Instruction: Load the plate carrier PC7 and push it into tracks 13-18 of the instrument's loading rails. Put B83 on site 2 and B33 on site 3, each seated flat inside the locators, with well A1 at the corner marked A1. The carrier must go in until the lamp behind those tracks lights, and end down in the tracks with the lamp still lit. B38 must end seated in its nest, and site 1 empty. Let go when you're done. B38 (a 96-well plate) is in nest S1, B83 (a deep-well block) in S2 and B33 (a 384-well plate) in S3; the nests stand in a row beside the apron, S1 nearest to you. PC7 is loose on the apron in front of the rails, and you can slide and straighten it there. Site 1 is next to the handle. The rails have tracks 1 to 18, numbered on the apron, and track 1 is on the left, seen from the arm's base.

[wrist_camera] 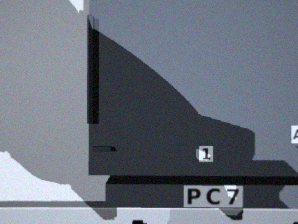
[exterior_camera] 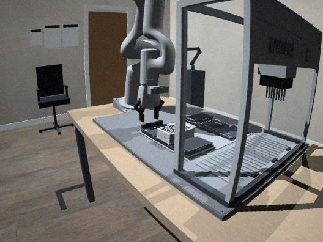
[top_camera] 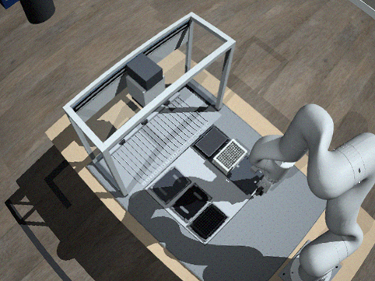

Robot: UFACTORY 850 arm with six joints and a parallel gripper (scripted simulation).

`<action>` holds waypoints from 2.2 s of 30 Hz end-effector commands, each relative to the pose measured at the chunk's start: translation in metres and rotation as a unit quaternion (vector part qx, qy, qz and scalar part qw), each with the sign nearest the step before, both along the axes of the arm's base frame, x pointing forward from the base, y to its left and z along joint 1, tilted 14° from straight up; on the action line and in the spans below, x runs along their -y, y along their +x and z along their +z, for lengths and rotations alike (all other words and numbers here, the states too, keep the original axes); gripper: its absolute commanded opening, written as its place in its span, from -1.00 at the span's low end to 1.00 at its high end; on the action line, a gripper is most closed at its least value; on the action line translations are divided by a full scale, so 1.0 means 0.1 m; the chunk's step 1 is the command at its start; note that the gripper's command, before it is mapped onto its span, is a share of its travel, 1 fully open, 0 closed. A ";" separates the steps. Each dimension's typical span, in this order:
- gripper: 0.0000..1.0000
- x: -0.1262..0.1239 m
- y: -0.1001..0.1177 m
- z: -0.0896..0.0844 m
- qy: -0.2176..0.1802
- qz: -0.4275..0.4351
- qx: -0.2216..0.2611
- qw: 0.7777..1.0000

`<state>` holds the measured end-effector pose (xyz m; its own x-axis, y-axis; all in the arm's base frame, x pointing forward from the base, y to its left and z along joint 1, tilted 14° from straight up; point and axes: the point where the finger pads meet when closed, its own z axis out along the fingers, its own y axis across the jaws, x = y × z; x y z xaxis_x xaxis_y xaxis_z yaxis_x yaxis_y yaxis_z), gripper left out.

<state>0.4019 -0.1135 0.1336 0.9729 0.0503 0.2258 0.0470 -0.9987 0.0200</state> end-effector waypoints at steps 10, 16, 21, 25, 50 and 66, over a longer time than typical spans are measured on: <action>0.63 0.00 0.02 -0.04 0.006 0.002 0.013 1.000; 0.63 0.00 0.03 -0.08 0.006 0.002 0.013 1.000; 0.63 0.00 0.04 -0.10 0.006 0.002 0.013 1.000; 0.63 0.00 0.04 -0.12 0.006 0.002 0.013 1.000; 0.63 0.00 0.07 -0.23 0.006 0.002 0.013 1.000; 0.63 0.00 0.14 -0.22 0.006 0.002 0.013 1.000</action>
